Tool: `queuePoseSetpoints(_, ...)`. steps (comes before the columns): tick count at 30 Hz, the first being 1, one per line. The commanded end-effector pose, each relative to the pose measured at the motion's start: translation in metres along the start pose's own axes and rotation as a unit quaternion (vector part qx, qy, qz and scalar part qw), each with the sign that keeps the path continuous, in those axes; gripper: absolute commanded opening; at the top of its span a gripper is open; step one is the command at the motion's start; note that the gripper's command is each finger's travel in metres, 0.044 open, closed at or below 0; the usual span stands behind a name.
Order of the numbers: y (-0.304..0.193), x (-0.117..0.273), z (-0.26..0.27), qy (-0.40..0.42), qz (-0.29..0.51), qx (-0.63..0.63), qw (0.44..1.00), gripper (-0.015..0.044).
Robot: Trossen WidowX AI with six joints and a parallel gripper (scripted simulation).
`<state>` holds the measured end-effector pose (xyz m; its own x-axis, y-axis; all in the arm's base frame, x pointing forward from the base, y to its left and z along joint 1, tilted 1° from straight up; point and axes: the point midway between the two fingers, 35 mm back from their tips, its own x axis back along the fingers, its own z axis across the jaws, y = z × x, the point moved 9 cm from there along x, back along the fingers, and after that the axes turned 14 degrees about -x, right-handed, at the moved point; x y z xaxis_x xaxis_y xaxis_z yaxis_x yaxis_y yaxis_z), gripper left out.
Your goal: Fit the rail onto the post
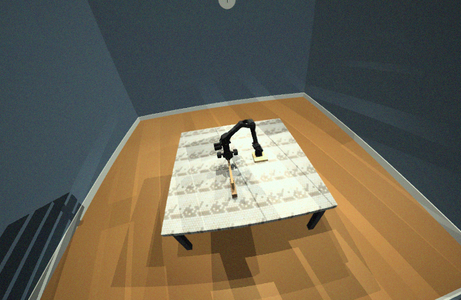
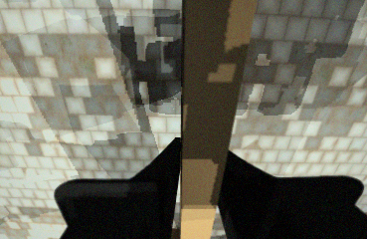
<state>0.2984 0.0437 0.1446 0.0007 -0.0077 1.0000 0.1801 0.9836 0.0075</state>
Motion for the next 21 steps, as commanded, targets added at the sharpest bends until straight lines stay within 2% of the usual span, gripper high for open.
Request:
queuePoseSetpoints(1, 0.001, 0.009, -0.002, -0.01, -0.005, 0.001, 1.0, 0.0)
queuePoseSetpoints(21, 0.001, 0.019, -0.003, -0.01, -0.005, 0.002, 1.0, 0.0)
